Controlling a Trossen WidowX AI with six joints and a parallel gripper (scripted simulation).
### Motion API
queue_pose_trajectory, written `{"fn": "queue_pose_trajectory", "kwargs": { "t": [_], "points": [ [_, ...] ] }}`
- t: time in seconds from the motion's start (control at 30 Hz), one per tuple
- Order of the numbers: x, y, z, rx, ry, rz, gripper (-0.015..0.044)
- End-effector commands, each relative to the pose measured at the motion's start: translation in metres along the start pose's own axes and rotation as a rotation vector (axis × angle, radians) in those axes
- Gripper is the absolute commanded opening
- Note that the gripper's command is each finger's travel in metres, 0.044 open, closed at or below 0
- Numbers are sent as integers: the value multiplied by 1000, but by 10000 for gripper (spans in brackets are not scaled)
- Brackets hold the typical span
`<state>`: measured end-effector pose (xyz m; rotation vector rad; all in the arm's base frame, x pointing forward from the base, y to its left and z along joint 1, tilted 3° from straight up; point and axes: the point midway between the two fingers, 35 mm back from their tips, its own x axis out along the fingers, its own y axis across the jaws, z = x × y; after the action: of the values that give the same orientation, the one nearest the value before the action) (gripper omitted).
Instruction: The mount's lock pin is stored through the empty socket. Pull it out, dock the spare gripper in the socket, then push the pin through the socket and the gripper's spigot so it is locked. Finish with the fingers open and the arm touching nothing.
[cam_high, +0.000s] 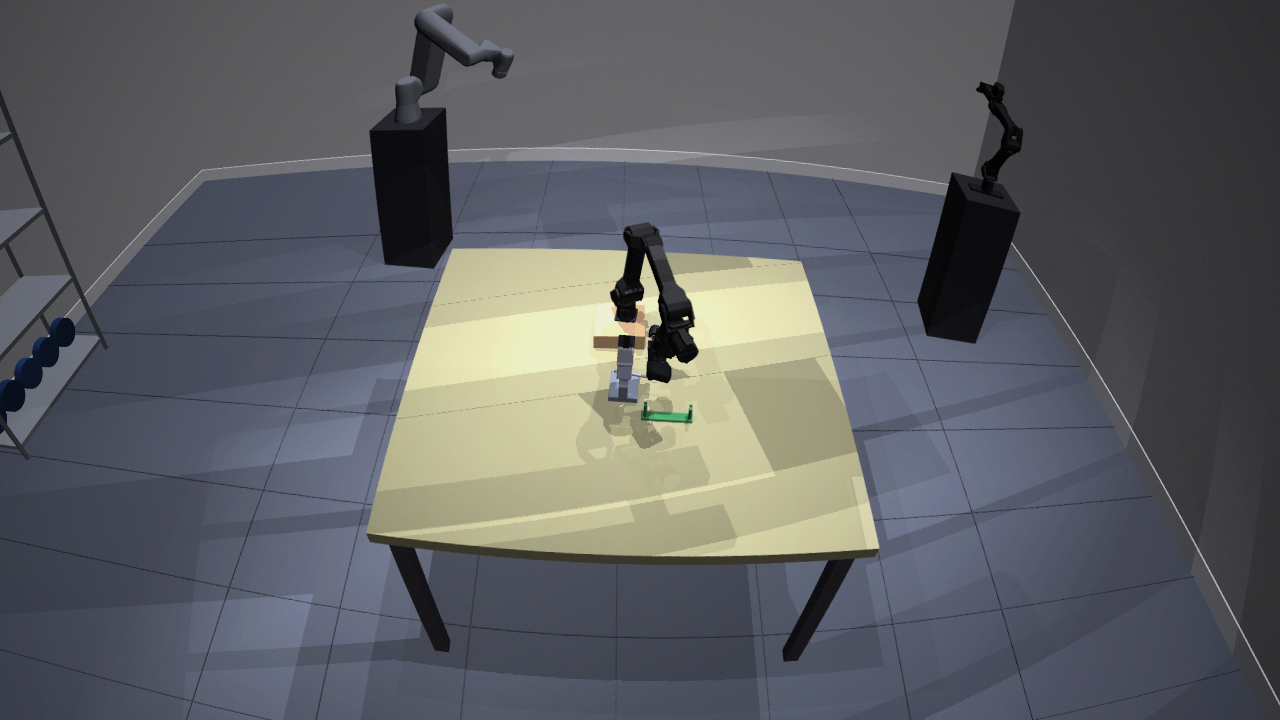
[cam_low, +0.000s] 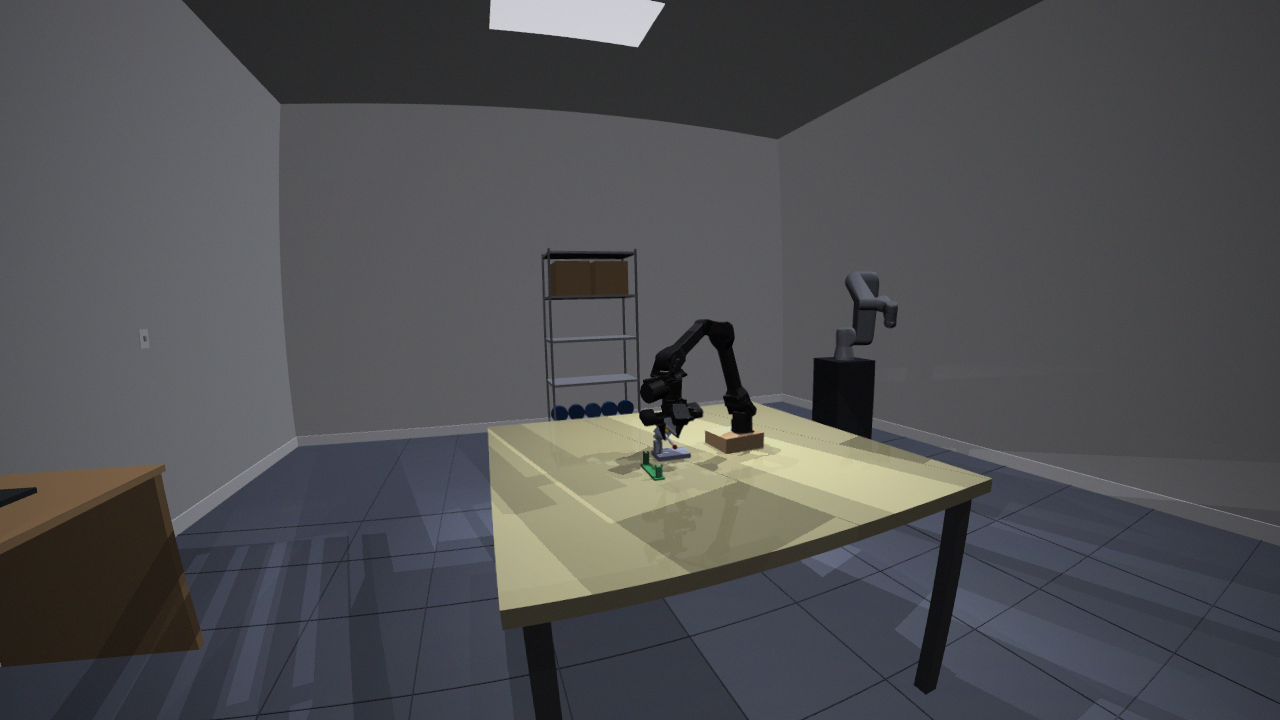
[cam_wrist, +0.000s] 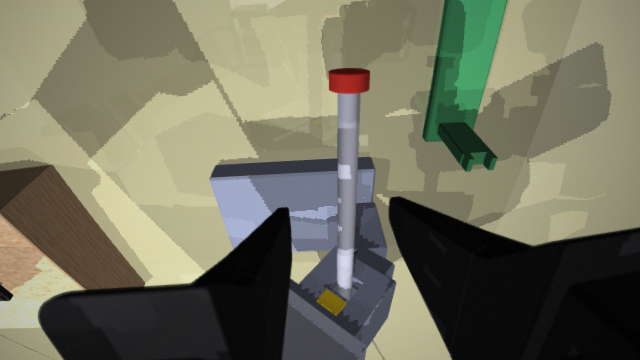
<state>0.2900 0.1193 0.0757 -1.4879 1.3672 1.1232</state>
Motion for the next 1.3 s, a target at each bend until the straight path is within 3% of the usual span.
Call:
{"fn": "queue_pose_trajectory", "kwargs": {
  "t": [0.0,0.8,1.1,1.27],
  "points": [
    [-8,0,4,1,-2,0,200],
    [-61,1,22,-13,10,-5,200],
    [-55,1,18,-15,11,-6,436],
    [-55,1,18,-15,11,-6,440]
  ]
}}
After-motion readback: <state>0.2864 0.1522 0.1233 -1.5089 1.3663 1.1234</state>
